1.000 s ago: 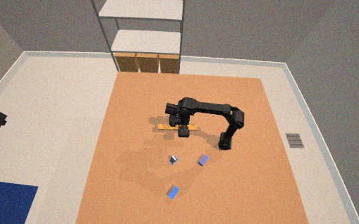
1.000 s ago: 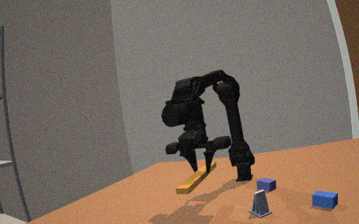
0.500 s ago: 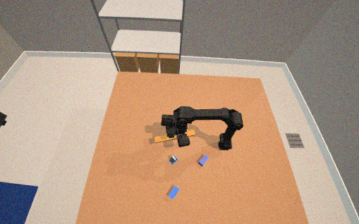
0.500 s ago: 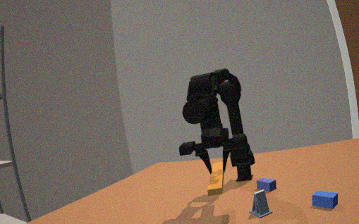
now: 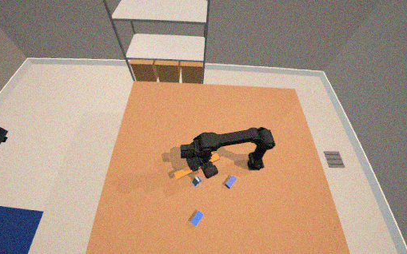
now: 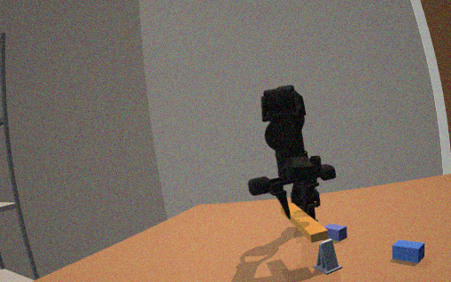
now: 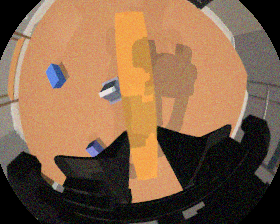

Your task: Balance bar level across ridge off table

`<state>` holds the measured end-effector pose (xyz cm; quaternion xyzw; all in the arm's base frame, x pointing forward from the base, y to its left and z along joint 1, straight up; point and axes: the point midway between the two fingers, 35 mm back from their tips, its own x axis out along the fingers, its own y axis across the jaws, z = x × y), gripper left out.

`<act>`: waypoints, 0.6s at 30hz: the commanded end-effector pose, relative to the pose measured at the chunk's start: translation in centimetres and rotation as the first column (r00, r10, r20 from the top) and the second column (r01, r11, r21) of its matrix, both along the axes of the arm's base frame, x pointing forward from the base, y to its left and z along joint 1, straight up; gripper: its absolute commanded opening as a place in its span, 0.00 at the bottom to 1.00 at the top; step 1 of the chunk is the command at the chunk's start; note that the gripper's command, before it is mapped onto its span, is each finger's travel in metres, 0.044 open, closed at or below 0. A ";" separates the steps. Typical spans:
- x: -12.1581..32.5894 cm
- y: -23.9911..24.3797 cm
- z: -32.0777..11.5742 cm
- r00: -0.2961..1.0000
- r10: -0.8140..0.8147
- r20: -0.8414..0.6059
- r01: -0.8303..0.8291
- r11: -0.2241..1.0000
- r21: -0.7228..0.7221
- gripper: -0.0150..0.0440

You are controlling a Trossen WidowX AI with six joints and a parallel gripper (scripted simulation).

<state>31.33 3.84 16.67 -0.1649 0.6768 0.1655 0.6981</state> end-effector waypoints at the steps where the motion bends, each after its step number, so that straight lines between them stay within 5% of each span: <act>1: 0.1 1.4 0.2 0.998 0.069 0.006 -0.069 0.998 -0.004 0.25; 18: 0.1 4.9 -0.6 0.973 0.232 0.007 -0.232 0.973 -0.007 0.25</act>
